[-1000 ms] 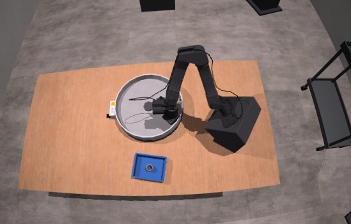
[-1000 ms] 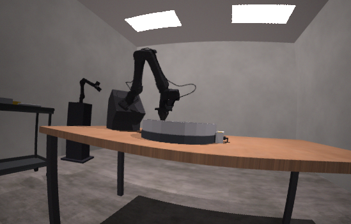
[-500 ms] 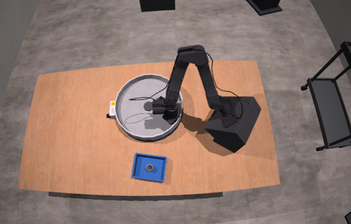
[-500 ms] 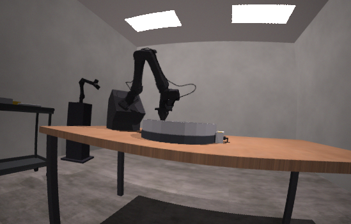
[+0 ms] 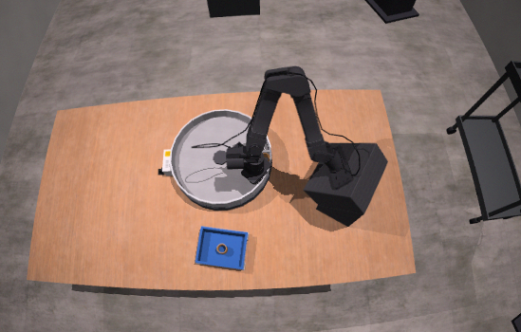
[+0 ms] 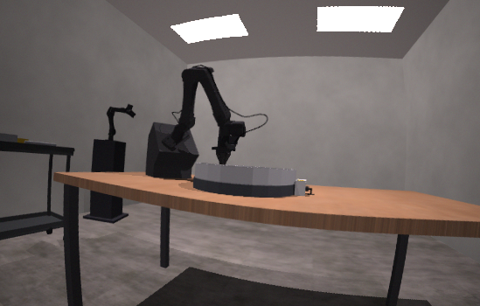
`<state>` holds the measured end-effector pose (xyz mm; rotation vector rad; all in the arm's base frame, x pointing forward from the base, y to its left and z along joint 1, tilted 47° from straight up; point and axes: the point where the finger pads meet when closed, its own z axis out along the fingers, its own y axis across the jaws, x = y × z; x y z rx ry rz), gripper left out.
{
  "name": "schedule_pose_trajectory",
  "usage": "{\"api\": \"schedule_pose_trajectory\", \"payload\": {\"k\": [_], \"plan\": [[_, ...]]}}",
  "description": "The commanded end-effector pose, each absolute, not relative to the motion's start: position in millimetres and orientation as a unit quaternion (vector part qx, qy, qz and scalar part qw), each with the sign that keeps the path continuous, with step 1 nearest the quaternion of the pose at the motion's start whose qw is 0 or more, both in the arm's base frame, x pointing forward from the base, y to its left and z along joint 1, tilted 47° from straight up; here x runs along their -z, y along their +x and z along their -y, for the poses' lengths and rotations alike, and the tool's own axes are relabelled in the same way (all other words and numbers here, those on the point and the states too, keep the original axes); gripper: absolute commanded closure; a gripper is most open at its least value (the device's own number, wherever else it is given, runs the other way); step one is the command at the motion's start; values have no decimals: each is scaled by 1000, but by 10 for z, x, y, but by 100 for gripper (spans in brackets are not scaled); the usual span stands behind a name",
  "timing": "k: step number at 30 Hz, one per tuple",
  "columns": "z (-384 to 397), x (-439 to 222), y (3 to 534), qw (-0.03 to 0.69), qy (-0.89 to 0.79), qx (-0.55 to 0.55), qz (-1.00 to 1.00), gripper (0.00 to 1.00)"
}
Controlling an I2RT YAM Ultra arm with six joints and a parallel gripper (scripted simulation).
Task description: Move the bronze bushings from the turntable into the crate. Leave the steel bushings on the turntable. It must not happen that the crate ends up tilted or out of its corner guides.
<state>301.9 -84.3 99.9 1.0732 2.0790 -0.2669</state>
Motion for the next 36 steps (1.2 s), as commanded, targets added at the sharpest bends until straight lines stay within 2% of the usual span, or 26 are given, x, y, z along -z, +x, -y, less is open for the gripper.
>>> {"api": "schedule_pose_trajectory", "payload": {"k": [1,18,36], "plan": [[769,-1220,2996,399,421,100,-809,100],[474,-1620,2654,397,422,98,-809,100],[458,-1599,2645,391,420,103,-812,100]]}}
